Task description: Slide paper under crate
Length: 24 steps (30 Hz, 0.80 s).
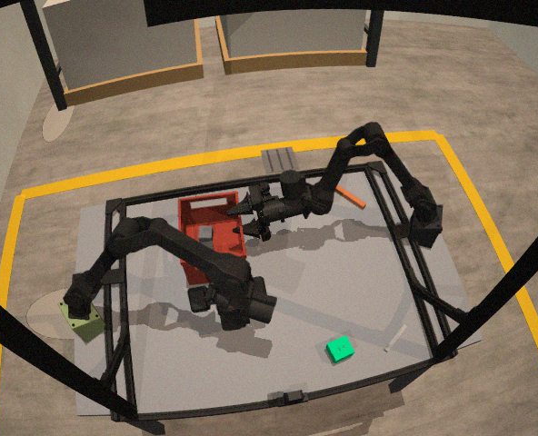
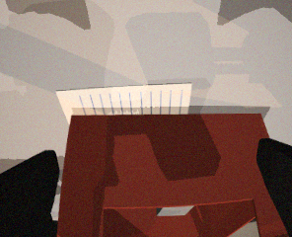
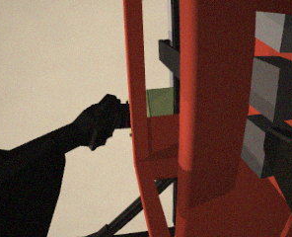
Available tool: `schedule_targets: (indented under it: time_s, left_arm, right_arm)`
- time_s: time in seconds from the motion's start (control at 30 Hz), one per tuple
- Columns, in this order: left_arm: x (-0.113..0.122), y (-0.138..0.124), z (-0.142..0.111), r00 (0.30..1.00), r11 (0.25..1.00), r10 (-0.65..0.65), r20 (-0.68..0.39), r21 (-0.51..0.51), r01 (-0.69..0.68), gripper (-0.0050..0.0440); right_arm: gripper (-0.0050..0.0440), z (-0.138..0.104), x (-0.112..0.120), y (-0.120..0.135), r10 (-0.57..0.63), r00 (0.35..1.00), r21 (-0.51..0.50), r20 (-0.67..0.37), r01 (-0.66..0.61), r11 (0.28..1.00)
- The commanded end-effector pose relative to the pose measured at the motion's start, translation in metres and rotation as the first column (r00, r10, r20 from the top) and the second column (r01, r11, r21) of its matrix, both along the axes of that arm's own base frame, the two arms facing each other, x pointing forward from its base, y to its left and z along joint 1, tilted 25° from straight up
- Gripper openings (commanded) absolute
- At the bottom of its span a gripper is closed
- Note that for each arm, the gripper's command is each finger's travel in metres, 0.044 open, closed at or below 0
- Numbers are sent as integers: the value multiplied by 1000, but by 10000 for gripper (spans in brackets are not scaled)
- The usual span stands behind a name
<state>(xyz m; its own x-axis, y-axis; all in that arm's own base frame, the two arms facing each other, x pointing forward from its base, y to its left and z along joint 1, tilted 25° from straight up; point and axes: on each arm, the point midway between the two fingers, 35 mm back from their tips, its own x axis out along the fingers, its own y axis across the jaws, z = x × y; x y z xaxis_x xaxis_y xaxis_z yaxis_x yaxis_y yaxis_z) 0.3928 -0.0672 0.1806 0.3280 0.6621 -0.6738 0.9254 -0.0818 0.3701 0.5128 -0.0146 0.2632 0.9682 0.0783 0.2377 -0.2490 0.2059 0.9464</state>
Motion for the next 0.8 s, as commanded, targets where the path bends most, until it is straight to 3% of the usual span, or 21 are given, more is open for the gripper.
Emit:
schedule_targets:
  time_s: [0.0,0.27,0.77]
  left_arm:
    - [0,0,1,1000,1000,2,2,3,-2,400]
    - [0,0,1,1000,1000,2,2,3,-2,400]
    - [0,0,1,1000,1000,2,2,3,-2,400]
  right_arm:
    - [400,-5,2,-1,-3,1000,1,-19,3,1000]
    - [400,-4,-4,-1,-2,1000,1,-16,2,1000]
    - [400,0,-50,1,2,1000,2,3,-2,1000]
